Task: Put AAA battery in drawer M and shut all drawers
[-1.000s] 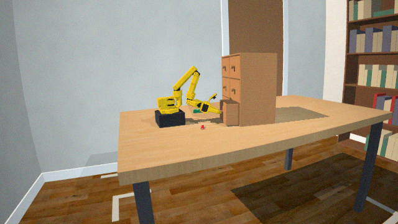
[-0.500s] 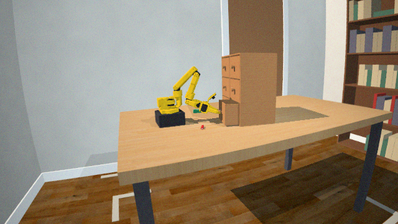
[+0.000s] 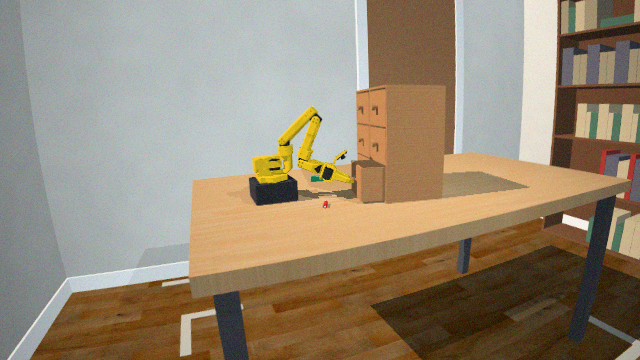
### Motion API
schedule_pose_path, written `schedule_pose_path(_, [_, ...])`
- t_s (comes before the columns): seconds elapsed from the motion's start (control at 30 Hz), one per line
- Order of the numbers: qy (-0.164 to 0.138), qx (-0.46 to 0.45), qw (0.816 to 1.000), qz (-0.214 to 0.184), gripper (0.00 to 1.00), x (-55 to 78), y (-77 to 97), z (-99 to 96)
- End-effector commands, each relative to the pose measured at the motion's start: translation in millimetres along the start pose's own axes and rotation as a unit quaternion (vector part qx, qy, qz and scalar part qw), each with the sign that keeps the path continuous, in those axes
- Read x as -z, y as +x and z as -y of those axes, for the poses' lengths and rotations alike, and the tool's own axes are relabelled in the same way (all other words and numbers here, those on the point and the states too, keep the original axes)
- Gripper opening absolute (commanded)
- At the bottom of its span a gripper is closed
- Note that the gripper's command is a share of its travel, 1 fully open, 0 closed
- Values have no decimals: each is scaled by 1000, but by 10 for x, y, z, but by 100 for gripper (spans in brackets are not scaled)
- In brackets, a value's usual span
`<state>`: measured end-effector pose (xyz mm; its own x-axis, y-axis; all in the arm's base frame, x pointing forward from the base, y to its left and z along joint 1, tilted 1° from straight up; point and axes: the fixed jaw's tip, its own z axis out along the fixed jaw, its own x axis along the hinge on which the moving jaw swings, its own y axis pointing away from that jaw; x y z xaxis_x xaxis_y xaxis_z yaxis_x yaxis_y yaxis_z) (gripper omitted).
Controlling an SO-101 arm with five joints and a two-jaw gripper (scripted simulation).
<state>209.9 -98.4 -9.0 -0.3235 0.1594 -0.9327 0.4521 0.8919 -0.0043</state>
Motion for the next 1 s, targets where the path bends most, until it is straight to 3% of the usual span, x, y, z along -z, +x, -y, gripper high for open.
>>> schedule_pose_path(0.0, [7, -3, 1000, -3, 0, 28, 8, 32])
schedule_pose_path(0.97, [9, -4, 1000, -8, 2, 53, 17, 41])
